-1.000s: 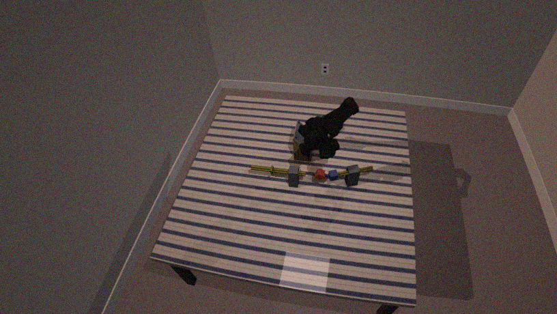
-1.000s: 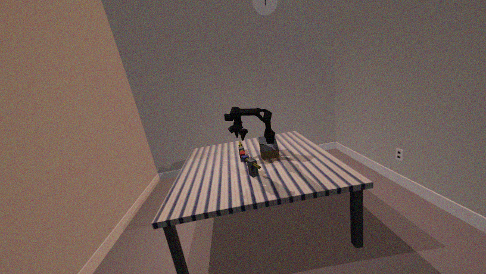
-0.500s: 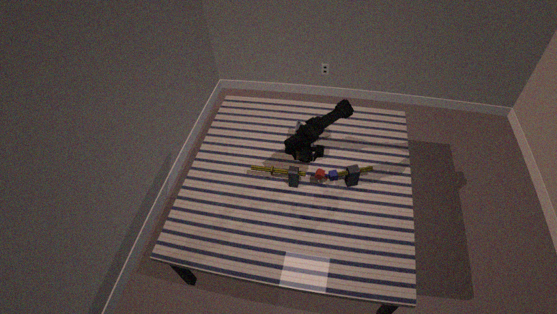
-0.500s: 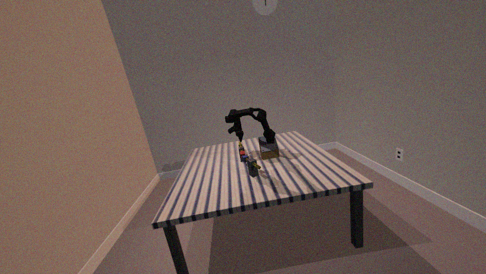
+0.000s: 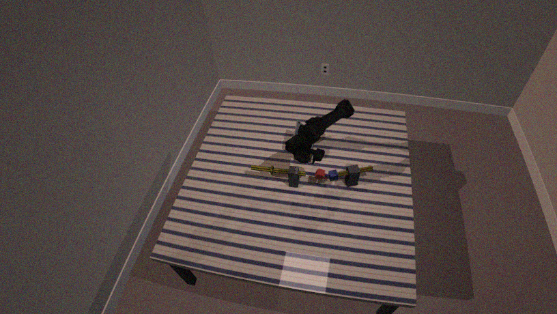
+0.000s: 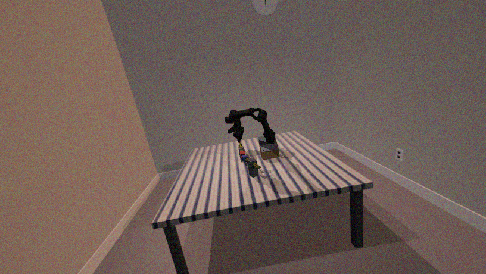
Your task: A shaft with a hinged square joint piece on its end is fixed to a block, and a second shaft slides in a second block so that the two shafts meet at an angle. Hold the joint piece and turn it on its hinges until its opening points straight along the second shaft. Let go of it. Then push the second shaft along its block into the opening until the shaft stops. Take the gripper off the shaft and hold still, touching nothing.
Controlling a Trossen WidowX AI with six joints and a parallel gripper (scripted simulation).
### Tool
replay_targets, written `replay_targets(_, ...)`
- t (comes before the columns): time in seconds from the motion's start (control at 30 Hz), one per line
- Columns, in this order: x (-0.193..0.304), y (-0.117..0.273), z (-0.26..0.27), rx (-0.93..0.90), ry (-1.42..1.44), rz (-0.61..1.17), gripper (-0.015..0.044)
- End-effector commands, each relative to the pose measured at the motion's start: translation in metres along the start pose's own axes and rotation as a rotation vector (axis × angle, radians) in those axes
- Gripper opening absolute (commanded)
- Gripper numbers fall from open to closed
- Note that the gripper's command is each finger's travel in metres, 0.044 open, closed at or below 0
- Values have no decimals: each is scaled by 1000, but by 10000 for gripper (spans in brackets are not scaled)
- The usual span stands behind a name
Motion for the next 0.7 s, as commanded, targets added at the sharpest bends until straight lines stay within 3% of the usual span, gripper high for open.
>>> replay_targets(0.0,2,-3,0,16,-101,7,440)
replay_targets(0.67,2,-10,4,82,-614,-22,440)
Point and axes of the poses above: the point midway between the two fingers, 35 mm back from their tips, its own y axis back along the fingers, its own z axis across the jaws, x = y × z, the point moved 1 cm from there along y, back along the fingers, and after that the axes turned 8 degrees about y, right-handed, at the moved point
